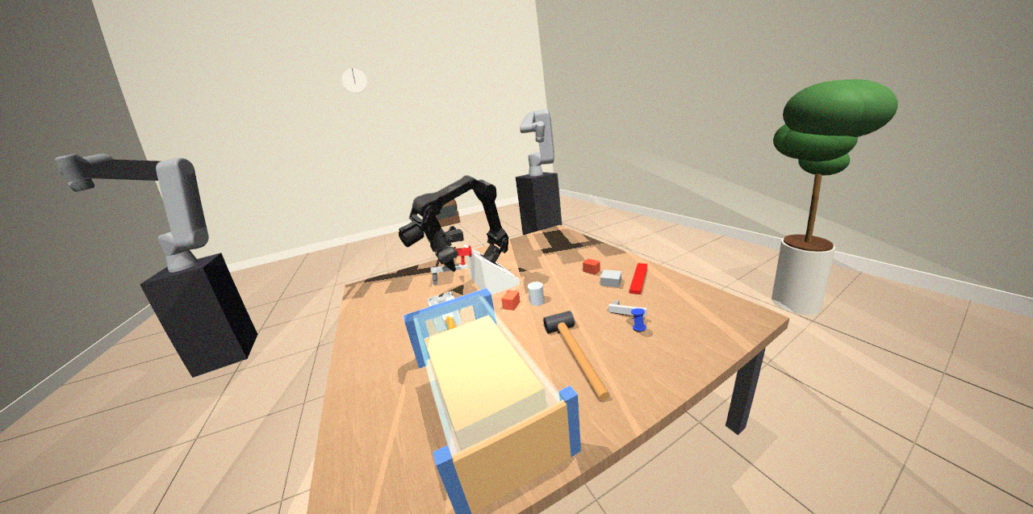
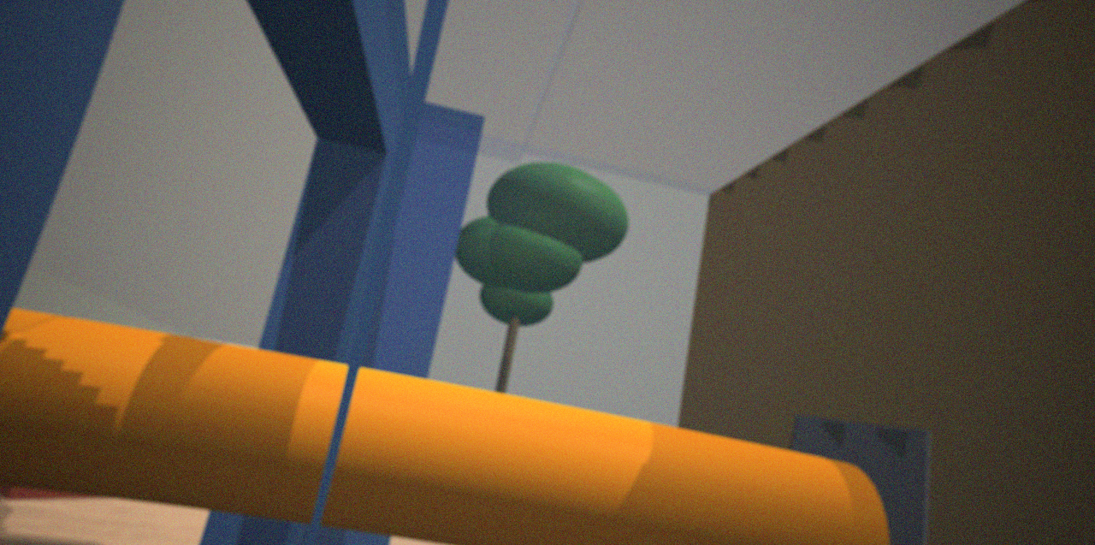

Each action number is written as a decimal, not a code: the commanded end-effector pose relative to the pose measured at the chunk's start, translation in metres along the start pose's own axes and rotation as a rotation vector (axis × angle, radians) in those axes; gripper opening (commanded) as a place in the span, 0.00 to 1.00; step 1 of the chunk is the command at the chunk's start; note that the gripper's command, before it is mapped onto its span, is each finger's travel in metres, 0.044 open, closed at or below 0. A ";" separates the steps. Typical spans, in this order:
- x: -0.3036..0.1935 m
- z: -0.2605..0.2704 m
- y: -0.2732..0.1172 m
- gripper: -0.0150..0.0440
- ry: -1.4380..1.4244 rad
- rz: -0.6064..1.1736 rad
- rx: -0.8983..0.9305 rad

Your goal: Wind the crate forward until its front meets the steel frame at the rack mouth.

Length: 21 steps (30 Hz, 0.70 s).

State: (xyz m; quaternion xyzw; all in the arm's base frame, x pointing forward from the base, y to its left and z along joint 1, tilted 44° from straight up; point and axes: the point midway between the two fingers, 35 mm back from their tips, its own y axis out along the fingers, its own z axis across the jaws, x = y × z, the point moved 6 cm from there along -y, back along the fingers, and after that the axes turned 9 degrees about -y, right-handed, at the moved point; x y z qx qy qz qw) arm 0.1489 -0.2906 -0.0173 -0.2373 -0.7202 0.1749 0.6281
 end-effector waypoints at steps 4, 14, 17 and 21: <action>0.001 0.001 -0.001 0.25 0.001 0.001 0.001; -0.006 0.001 0.011 0.25 0.001 -0.028 0.003; -0.009 0.001 0.016 0.25 0.001 -0.041 0.004; -0.012 0.001 0.022 0.25 0.003 -0.063 0.006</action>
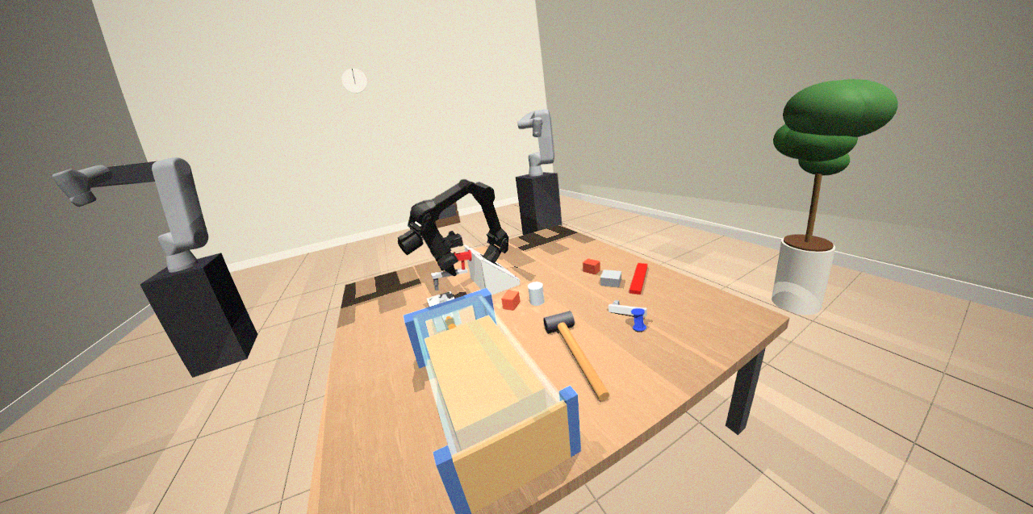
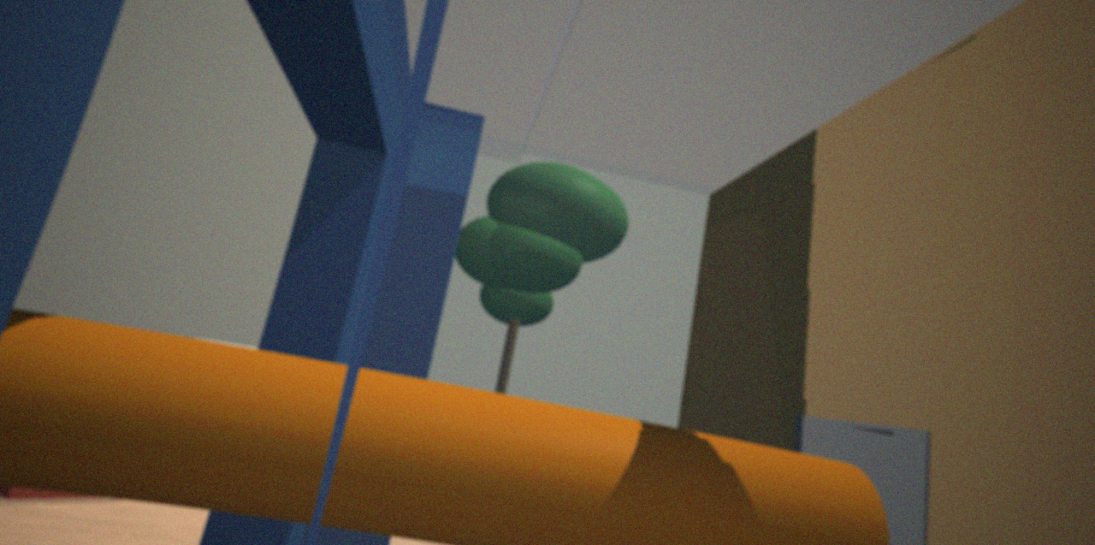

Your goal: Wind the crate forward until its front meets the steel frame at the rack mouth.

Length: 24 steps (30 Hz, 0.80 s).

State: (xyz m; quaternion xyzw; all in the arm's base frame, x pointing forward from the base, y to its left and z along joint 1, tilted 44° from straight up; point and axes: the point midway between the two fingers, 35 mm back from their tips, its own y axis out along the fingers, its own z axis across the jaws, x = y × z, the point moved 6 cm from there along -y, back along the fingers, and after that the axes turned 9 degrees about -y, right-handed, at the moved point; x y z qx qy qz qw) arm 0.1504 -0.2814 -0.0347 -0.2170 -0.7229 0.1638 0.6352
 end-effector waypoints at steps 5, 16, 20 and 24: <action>-0.008 0.000 0.012 0.25 0.001 -0.044 -0.003; -0.013 -0.001 0.024 0.25 0.006 -0.086 0.000; -0.015 -0.001 0.027 0.25 0.006 -0.093 0.001; -0.018 0.000 0.034 0.25 0.007 -0.105 0.001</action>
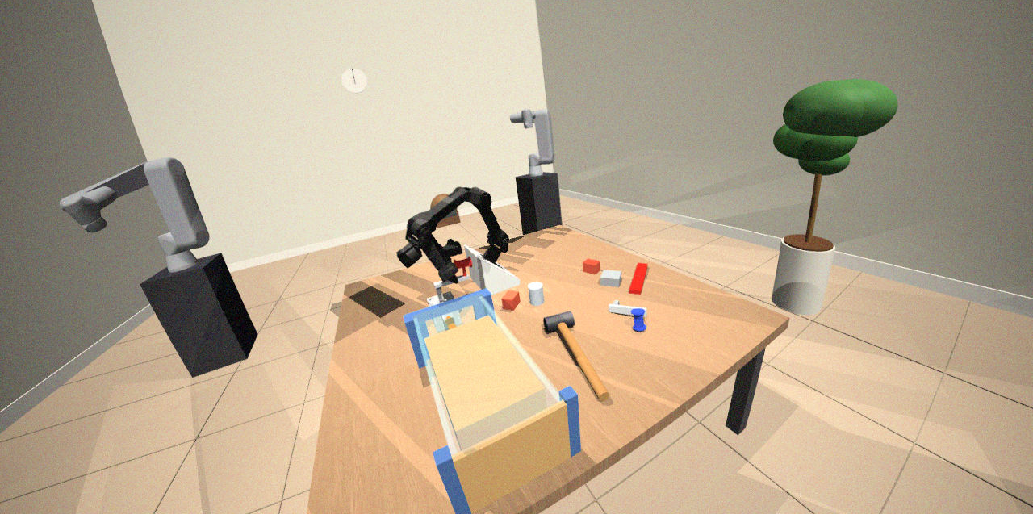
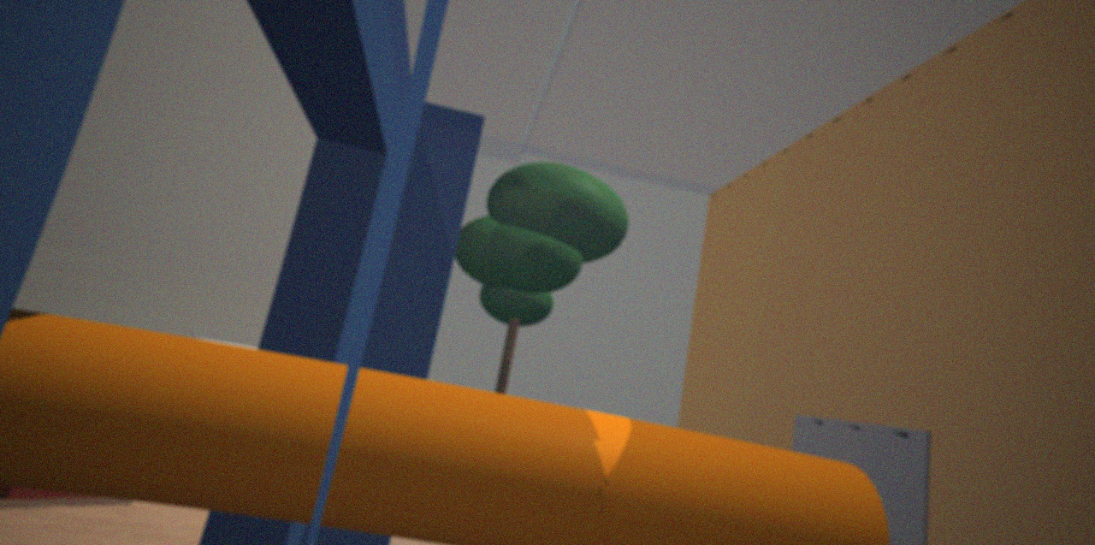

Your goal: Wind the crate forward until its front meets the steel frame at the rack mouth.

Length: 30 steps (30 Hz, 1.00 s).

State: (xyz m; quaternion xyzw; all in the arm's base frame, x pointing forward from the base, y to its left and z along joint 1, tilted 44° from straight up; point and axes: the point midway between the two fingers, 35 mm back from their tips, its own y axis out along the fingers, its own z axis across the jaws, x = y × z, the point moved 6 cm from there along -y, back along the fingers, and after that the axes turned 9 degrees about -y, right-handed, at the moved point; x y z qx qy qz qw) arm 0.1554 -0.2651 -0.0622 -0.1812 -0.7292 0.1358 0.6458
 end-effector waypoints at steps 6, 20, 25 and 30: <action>-0.008 0.001 0.014 0.25 0.000 -0.031 -0.005; -0.009 0.001 0.017 0.25 0.004 -0.028 0.002; -0.010 0.001 0.018 0.25 0.004 -0.028 0.002; -0.010 0.001 0.019 0.25 0.004 -0.028 0.001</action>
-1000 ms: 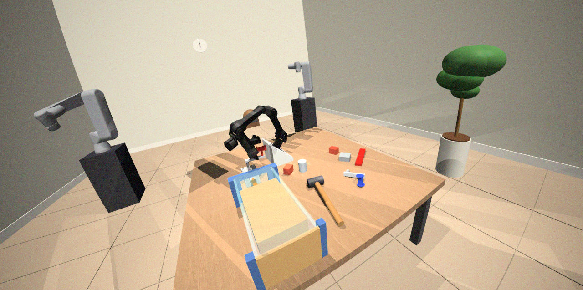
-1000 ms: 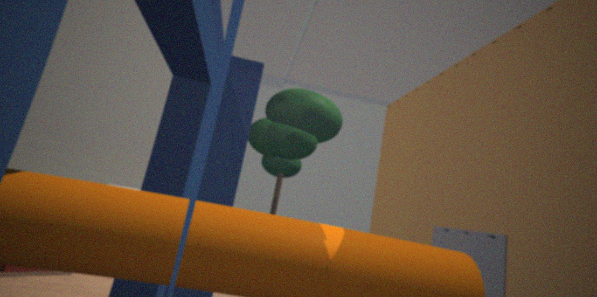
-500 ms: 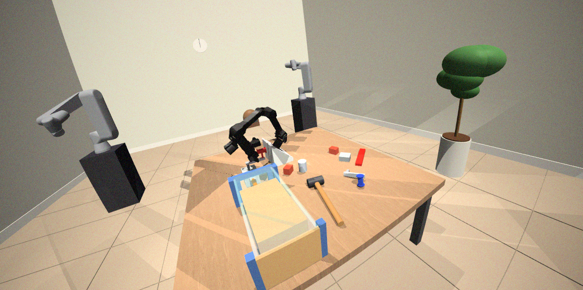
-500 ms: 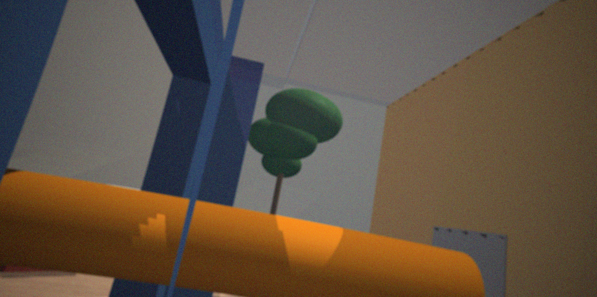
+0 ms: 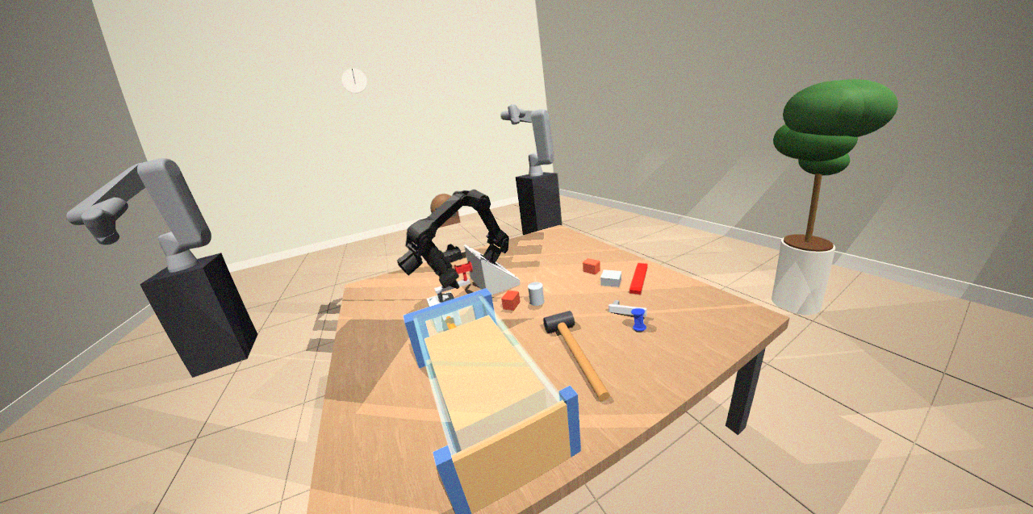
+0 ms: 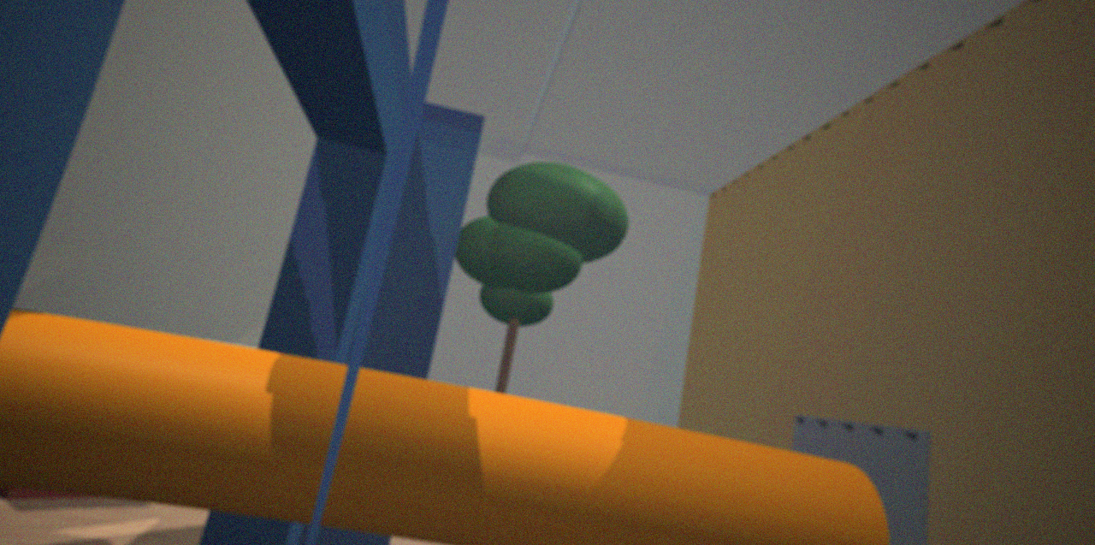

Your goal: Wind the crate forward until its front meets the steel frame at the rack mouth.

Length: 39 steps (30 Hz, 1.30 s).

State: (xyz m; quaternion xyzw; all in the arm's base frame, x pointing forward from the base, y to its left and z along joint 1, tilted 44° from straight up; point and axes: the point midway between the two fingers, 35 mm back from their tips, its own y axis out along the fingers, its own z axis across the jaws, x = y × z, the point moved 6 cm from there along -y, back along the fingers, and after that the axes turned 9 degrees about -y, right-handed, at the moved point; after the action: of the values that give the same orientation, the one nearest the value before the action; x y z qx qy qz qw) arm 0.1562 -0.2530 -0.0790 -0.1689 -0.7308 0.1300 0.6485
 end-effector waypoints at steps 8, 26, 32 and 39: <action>-0.001 0.000 0.002 0.25 0.004 -0.001 -0.007; -0.003 0.000 0.006 0.25 0.003 -0.001 -0.007; -0.003 0.000 0.007 0.25 0.003 -0.001 -0.007; -0.004 0.000 0.008 0.25 0.003 -0.001 -0.007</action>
State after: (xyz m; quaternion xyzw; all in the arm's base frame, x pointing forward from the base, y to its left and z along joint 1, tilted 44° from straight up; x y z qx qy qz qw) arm 0.1565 -0.2474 -0.0852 -0.1694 -0.7311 0.1292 0.6481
